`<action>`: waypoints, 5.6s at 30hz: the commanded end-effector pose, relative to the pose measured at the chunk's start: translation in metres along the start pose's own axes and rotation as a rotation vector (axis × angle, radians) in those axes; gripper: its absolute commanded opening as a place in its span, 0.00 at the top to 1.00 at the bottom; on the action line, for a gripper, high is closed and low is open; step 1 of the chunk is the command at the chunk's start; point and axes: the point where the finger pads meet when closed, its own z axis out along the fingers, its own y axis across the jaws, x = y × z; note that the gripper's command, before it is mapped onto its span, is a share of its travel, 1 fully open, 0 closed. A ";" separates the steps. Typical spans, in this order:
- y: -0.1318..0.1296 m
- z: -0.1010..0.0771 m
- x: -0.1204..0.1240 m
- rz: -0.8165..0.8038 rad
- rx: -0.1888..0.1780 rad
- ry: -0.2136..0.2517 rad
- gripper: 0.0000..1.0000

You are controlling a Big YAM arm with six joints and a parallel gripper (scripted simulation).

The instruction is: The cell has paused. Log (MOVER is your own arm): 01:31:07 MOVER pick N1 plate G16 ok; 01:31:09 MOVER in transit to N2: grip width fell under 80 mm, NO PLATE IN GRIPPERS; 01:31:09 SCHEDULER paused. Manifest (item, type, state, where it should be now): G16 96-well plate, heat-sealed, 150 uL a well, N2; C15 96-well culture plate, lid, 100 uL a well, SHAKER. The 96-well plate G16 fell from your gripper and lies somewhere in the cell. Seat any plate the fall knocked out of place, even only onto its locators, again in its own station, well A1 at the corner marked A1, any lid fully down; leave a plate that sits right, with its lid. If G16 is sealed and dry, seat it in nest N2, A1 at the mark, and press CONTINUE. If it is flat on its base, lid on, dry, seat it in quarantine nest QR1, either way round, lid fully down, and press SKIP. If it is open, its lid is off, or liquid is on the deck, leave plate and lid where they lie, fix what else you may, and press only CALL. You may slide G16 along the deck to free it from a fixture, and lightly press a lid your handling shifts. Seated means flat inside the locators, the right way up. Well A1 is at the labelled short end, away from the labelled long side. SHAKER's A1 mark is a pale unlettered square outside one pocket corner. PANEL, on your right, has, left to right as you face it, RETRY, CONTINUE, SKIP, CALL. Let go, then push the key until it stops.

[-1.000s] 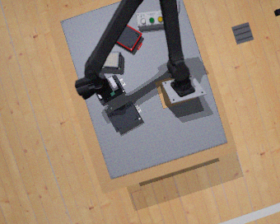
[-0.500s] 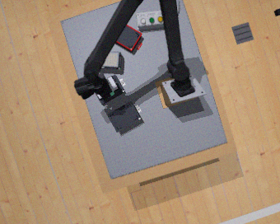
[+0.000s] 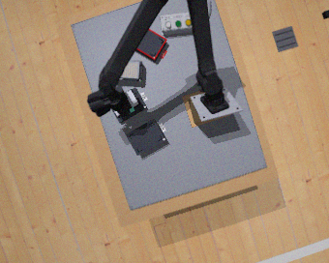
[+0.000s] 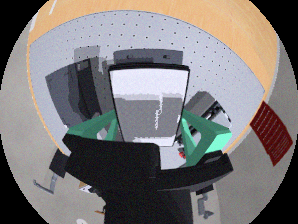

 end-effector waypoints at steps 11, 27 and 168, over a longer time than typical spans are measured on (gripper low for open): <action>-0.007 -0.014 -0.020 0.017 0.011 -0.034 1.00; -0.008 -0.014 -0.020 0.017 0.011 -0.035 1.00; 0.002 0.068 0.001 0.005 0.000 -0.003 1.00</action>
